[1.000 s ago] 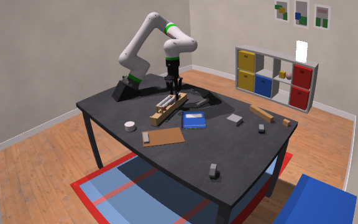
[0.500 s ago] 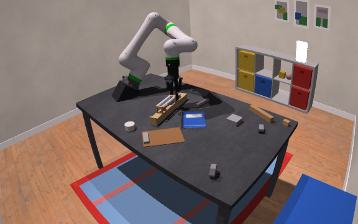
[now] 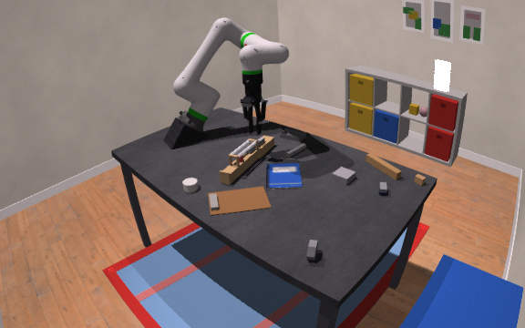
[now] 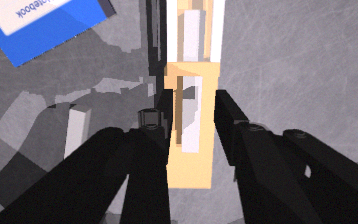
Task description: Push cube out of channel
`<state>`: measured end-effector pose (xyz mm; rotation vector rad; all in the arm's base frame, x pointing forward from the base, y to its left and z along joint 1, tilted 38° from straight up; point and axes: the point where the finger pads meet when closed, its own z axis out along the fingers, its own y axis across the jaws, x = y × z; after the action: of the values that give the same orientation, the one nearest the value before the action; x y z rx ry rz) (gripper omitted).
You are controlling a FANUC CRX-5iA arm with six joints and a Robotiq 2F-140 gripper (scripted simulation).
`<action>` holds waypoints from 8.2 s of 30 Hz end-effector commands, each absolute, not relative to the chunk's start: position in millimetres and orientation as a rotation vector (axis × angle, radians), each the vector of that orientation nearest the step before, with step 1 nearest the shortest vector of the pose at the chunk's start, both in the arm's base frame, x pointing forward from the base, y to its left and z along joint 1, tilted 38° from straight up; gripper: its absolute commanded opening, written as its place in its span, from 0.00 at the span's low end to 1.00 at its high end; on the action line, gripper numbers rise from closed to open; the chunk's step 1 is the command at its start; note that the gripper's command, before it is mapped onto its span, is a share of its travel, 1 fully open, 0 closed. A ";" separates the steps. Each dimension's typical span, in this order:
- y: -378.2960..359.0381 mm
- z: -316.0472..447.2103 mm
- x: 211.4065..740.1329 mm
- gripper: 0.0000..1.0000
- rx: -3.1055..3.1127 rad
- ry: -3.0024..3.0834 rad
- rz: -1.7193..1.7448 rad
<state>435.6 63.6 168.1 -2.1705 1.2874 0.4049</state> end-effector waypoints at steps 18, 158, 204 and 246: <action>61.7 170.5 435.9 0.30 -2.170 1.287 0.404; 268.1 191.1 530.1 0.30 -2.001 1.584 0.510; 232.4 236.8 528.2 0.10 -2.001 1.584 0.510; 197.9 280.8 526.4 0.10 -2.001 1.584 0.510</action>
<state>526.0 198.6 279.9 -2.0022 1.5844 0.5128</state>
